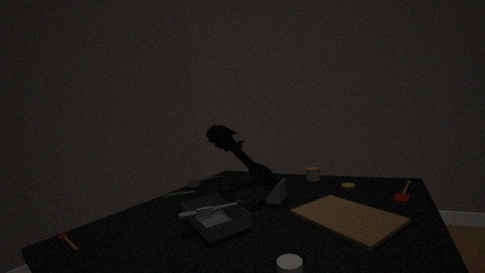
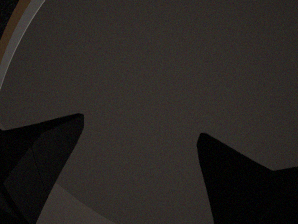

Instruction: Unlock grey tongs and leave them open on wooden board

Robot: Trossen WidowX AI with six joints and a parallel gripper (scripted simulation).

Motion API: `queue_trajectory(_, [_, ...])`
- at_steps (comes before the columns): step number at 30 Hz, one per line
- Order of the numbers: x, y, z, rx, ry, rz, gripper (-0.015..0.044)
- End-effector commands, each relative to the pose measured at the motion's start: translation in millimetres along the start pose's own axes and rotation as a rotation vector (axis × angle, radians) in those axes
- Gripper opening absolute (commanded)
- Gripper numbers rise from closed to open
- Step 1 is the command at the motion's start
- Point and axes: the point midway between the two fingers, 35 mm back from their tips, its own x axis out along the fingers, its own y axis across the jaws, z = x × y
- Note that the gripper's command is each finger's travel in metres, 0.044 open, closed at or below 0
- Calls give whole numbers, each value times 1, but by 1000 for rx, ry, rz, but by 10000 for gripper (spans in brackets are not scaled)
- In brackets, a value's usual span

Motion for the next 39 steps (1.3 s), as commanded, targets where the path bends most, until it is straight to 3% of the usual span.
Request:
queue_trajectory(1, [0, 0, 1, -2, -3, 0, 374])
queue_trajectory(6, [-10, 5, 16, -32, -61, 8, 260])
queue_trajectory(22, [-92, 40, 107, -217, -463, 32, 260])
queue_trajectory(39, [-265, 121, 164, -708, -1110, -40, 260])
